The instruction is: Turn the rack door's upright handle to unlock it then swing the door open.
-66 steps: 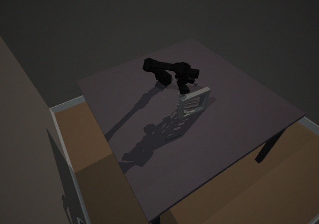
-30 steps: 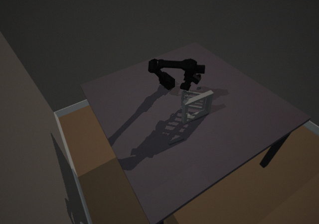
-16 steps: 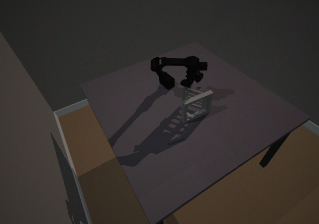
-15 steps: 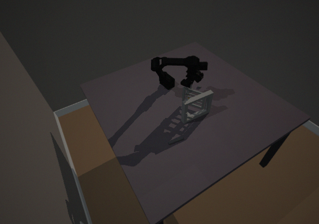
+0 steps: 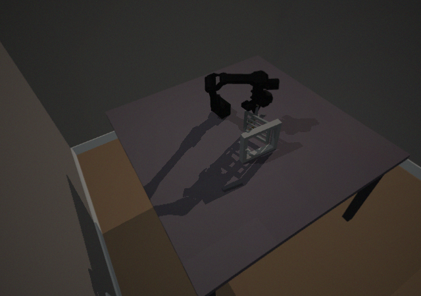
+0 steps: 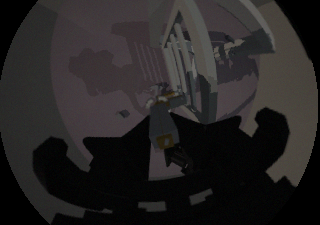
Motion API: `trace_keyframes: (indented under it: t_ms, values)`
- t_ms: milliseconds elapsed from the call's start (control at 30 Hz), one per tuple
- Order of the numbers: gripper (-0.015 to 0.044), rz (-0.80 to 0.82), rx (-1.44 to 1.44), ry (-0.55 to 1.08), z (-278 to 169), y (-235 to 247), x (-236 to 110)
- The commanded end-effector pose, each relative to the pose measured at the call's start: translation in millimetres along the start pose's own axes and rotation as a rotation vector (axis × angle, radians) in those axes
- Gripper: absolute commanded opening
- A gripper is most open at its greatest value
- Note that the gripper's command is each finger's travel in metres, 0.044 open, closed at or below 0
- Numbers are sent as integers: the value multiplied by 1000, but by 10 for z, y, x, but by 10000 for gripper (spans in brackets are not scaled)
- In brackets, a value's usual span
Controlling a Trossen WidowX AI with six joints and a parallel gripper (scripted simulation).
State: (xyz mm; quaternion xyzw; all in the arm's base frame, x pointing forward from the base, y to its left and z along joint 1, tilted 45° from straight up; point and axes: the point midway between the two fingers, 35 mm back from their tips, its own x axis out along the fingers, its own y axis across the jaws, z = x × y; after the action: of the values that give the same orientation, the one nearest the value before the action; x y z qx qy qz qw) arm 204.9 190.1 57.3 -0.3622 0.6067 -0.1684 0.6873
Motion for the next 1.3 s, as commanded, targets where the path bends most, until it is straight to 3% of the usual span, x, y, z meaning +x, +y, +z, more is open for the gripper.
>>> trace_keyframes:
  t_ms: [0,533,1000,1267]
  values:
    - [23,4,79,3,27,87,-2]
    - [23,7,364,3,181,478,-7]
    - [23,7,377,3,189,495,-7]
    - [233,7,377,3,189,495,-7]
